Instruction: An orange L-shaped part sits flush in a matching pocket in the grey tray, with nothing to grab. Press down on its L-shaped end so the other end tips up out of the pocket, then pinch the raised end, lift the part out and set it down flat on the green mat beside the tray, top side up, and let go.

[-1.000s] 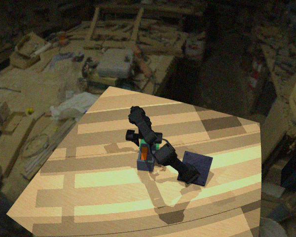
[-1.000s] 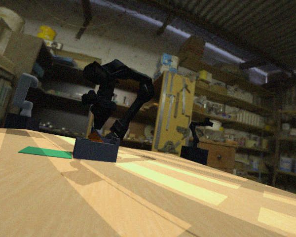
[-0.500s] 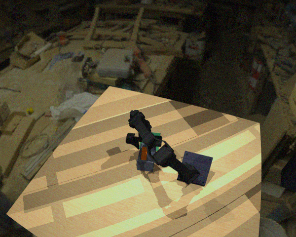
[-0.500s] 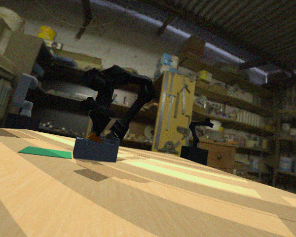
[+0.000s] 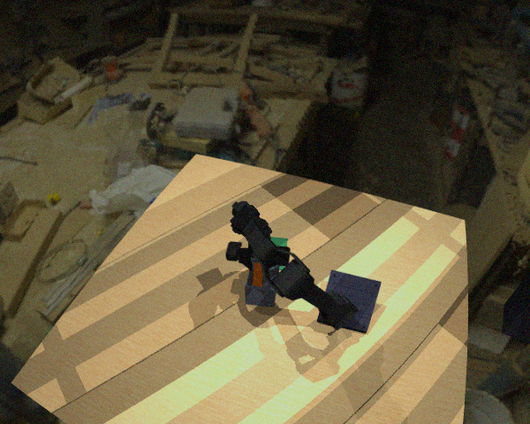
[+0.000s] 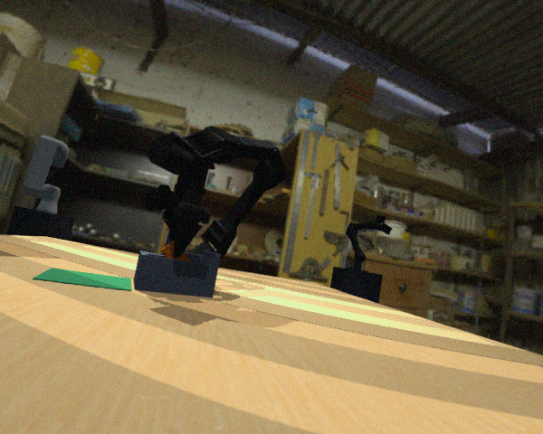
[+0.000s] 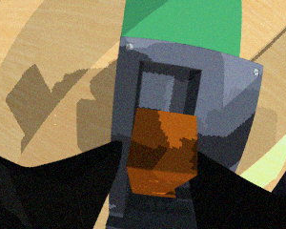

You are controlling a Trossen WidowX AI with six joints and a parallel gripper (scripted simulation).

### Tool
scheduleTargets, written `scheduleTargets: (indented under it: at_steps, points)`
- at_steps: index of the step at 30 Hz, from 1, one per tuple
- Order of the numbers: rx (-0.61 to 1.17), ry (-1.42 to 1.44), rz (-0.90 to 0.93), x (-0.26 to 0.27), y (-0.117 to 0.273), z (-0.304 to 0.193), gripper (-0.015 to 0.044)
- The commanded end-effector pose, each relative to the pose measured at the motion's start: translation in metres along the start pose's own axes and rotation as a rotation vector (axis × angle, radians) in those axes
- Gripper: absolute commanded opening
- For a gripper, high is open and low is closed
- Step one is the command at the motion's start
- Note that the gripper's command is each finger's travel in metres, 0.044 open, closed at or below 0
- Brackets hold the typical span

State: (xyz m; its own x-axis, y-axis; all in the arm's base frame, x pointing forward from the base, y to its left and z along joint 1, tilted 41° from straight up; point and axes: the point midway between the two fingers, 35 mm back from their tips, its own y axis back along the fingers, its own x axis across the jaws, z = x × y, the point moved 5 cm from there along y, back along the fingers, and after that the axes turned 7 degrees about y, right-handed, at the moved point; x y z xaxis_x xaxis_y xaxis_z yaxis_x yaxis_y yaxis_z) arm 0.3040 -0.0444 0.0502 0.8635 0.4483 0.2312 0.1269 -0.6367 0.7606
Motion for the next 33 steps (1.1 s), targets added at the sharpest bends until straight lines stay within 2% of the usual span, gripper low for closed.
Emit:
scheduleTargets:
  at_steps: [1,10,13,33]
  points:
    - [0.000,0.001,0.001,0.000,0.000,0.000,0.0142]
    - [0.000,0.001,0.001,0.000,0.000,0.000,0.0082]
    - [0.000,0.001,0.001,0.000,0.000,0.000,0.0003]
    - [0.003,-0.007,0.003,-0.001,0.021,0.000,0.0000]
